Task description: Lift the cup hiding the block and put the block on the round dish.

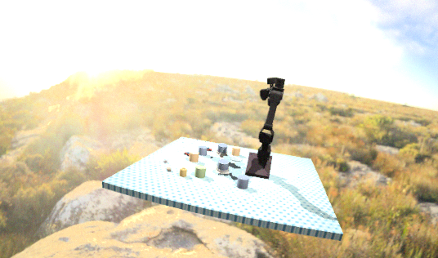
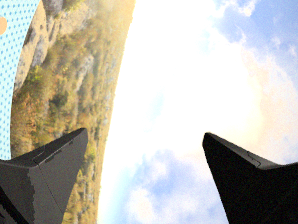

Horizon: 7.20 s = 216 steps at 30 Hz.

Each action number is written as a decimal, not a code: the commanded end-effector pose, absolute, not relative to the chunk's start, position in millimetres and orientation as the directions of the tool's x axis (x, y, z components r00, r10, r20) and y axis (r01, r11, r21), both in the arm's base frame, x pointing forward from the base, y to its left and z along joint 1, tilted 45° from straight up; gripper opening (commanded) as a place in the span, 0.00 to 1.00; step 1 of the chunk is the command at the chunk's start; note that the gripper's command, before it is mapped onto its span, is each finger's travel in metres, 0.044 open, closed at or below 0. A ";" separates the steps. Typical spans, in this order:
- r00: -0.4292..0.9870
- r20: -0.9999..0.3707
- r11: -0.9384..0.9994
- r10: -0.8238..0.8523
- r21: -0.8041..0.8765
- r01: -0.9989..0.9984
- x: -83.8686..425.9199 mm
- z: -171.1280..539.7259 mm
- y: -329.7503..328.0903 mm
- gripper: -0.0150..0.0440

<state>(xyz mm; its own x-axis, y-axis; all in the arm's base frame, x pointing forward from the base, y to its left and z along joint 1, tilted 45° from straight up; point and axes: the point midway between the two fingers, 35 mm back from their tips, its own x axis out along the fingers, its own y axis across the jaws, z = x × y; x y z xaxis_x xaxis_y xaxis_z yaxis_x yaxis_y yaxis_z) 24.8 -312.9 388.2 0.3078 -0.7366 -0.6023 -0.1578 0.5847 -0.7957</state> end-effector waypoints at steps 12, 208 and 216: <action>0.450 -0.716 0.755 -0.534 -0.643 -0.126 58.4 321.4 -318.2 1.00; 0.013 -0.712 0.177 0.702 0.192 0.965 264.2 94.2 104.6 0.25; 0.013 -0.714 0.177 0.700 0.191 0.965 265.9 100.5 97.1 0.25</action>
